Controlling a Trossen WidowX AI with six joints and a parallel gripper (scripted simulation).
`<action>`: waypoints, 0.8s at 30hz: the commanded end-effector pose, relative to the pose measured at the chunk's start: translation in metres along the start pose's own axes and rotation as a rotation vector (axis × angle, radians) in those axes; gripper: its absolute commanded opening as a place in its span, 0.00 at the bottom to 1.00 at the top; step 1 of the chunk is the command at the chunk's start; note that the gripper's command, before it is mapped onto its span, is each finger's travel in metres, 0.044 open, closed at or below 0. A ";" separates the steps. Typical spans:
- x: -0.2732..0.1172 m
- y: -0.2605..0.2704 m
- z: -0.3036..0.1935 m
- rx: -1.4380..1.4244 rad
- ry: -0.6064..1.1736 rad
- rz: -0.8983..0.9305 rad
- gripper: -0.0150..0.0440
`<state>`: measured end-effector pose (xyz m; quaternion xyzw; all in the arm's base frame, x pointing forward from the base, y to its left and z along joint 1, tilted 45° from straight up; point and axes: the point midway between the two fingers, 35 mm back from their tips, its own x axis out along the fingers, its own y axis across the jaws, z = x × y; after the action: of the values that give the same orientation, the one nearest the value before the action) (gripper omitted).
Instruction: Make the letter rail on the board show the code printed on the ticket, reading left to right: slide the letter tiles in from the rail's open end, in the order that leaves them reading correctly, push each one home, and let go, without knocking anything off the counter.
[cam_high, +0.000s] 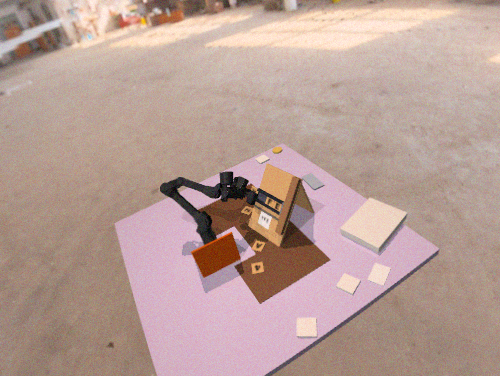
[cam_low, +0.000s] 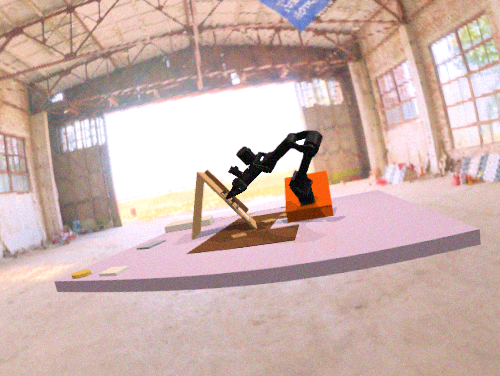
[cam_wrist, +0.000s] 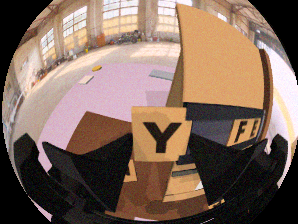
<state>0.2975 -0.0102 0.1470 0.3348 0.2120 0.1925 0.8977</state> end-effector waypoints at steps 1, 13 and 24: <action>0.000 -0.002 -0.001 -0.003 0.003 0.003 0.25; 0.000 -0.007 -0.001 -0.003 0.003 0.003 0.25; 0.000 -0.012 -0.001 -0.003 0.003 0.003 0.25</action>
<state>0.2997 -0.0177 0.1394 0.3347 0.2122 0.1924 0.8977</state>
